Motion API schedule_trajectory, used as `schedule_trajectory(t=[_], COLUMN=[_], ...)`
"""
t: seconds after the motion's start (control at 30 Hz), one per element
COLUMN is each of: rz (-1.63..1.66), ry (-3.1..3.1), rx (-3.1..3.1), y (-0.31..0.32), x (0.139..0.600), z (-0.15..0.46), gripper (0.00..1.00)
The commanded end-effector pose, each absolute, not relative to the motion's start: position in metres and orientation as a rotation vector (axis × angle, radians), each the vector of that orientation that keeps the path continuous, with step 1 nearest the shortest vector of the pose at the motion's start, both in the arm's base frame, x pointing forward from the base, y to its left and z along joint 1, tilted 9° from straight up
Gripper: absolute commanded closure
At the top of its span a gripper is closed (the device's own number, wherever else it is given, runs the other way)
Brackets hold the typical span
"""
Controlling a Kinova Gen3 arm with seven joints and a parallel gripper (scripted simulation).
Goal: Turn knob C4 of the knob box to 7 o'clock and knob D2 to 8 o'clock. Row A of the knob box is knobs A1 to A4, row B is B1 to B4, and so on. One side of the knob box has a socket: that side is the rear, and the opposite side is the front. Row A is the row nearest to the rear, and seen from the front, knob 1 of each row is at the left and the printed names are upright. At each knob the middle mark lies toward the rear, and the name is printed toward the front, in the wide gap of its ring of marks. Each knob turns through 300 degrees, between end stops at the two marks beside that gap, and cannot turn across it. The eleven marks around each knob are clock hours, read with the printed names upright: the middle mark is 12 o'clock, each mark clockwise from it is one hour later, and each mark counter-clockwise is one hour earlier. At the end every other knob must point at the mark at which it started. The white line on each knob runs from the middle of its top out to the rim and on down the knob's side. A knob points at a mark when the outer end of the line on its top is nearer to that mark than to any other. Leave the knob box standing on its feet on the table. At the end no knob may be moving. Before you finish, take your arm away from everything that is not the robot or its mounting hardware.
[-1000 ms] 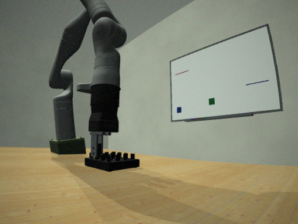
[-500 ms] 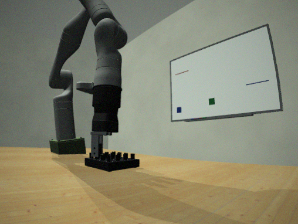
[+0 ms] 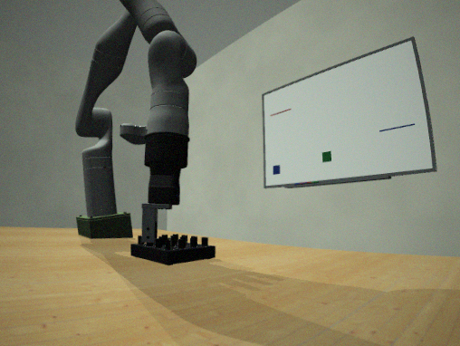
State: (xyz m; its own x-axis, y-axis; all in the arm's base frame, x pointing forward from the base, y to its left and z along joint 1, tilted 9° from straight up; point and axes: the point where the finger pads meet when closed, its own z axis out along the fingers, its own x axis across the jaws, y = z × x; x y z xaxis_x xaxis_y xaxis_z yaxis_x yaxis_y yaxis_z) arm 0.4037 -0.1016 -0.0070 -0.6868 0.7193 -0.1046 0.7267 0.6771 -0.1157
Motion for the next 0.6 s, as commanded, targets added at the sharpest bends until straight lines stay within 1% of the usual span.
schedule_trajectory(t=[0.0,0.57], rz=[-0.223,-0.235], ry=[2.863,3.053], rx=[1.153,0.609], y=[-0.1016,-0.1016], x=[0.4043,0.4043], z=[-0.0063,-0.0063], gripper=[0.70,0.70])
